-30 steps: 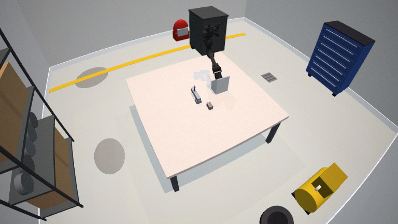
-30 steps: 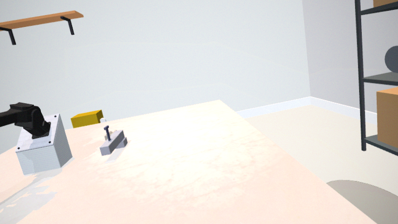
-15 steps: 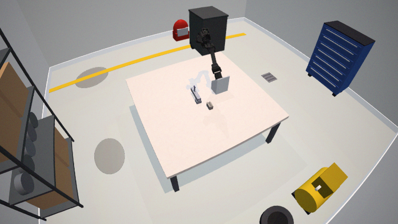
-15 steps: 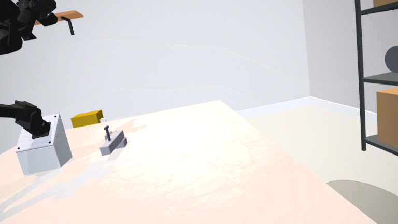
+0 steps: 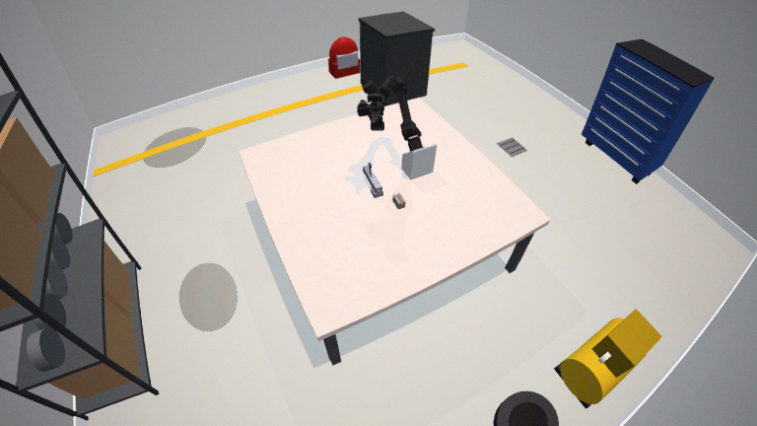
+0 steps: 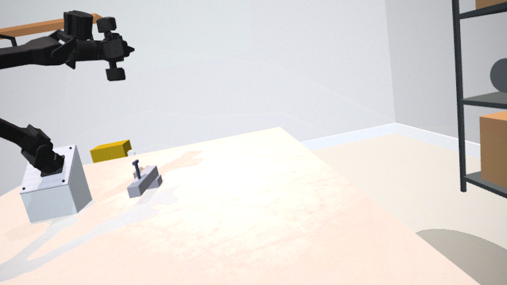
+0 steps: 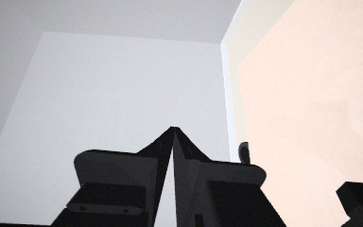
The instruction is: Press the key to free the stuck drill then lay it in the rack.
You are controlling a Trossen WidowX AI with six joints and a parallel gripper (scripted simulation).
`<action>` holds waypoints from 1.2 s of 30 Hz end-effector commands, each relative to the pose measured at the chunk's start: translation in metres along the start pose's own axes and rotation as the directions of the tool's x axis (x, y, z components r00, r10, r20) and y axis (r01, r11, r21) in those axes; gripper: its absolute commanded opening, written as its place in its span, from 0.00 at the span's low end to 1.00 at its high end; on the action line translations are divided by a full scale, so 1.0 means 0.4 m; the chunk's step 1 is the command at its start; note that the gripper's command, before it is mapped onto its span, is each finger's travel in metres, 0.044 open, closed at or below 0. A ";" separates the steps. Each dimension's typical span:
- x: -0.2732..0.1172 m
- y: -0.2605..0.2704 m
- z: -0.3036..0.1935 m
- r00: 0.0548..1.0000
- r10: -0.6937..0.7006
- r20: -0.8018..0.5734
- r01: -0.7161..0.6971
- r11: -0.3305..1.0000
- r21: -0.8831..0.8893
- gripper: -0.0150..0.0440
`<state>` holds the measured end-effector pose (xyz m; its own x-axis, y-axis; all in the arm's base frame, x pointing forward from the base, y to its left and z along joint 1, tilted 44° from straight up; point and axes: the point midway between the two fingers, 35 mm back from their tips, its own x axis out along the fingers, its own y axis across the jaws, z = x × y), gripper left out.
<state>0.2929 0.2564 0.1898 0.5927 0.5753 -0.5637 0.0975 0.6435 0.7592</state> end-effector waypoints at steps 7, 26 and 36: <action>0.014 -0.403 0.104 0.746 -0.657 0.109 0.666 0.731 -0.146 0.25; -0.218 -0.737 0.156 0.010 -0.995 0.101 0.861 -0.043 -0.506 0.25; -0.217 -0.752 0.158 0.012 -0.995 0.101 0.862 -0.041 -0.504 0.25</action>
<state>0.2636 -0.0143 0.0355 0.0019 -0.6765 -0.7365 0.1164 0.7316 -0.6717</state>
